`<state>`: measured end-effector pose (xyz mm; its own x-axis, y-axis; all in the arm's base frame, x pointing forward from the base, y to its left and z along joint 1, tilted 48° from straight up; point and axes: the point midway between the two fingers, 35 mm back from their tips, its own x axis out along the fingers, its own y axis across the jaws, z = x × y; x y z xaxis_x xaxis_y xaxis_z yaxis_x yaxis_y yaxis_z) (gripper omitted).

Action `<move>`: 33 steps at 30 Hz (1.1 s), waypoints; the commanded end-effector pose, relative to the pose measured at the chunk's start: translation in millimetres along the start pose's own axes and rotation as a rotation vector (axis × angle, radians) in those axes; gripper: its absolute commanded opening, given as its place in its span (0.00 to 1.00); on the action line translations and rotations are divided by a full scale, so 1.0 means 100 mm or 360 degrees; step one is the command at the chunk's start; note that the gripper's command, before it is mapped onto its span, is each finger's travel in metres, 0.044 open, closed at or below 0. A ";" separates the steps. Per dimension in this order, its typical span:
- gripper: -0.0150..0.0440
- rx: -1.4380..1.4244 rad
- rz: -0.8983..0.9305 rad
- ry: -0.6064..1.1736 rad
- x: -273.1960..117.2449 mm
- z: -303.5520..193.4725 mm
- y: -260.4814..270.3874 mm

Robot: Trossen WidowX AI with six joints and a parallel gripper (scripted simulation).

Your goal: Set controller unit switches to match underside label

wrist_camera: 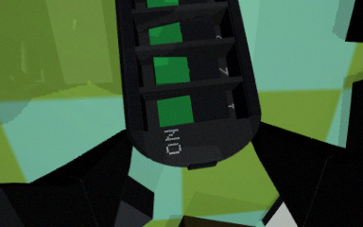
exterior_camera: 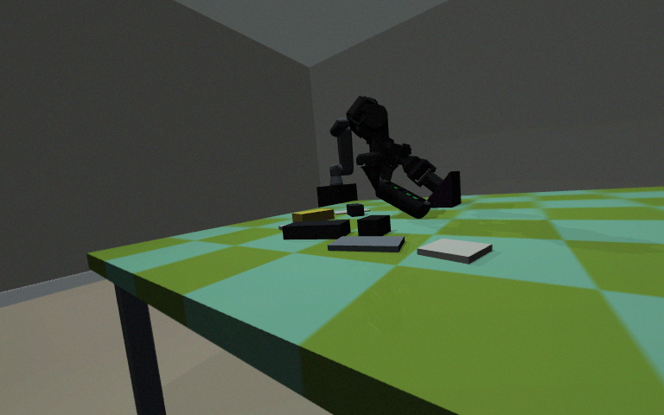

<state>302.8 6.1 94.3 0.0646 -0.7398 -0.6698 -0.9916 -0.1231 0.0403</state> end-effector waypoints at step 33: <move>0.83 -0.0022 0.0019 -0.0004 0.25 -0.14 0.04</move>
<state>304.9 -19.7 90.2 0.0594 -0.7397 -0.6703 -0.9919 -0.1195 0.0440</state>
